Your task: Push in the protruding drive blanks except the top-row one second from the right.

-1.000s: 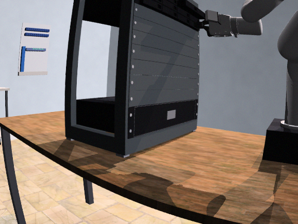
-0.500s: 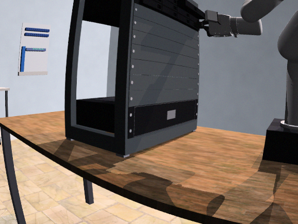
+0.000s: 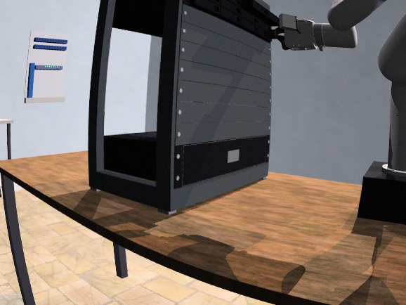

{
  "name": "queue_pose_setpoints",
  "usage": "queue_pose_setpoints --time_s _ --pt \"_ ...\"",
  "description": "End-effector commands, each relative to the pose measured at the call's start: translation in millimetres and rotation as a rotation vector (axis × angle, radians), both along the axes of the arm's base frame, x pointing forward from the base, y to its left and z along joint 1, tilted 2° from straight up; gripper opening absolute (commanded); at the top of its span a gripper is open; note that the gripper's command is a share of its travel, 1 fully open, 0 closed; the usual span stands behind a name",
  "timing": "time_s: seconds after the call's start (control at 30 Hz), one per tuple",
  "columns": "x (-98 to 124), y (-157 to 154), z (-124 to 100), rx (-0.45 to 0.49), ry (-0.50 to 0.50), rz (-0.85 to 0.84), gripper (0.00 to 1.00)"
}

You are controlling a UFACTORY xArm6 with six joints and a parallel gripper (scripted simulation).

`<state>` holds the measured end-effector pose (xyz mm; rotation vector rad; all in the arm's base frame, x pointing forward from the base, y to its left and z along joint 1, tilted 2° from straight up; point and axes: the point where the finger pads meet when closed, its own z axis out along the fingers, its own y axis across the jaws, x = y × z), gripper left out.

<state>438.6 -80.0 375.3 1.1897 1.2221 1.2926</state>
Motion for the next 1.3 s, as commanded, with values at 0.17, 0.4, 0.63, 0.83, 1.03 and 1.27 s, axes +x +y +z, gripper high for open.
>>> queue_pose_setpoints --time_s 0.17,0.4,0.63,0.83,1.03,1.27 --pt "-19 -1 1 0.0 -0.003 0.002 0.0" --pt "-62 -4 0 0.0 -0.003 0.002 0.0" --pt "-85 -5 -1 0.0 -0.003 0.002 0.0" --pt "-94 -6 -1 0.0 -0.003 0.002 0.0" --pt "-95 -6 1 0.0 -0.002 0.002 0.0" --pt "-99 -6 28 0.0 -0.003 0.002 0.0"
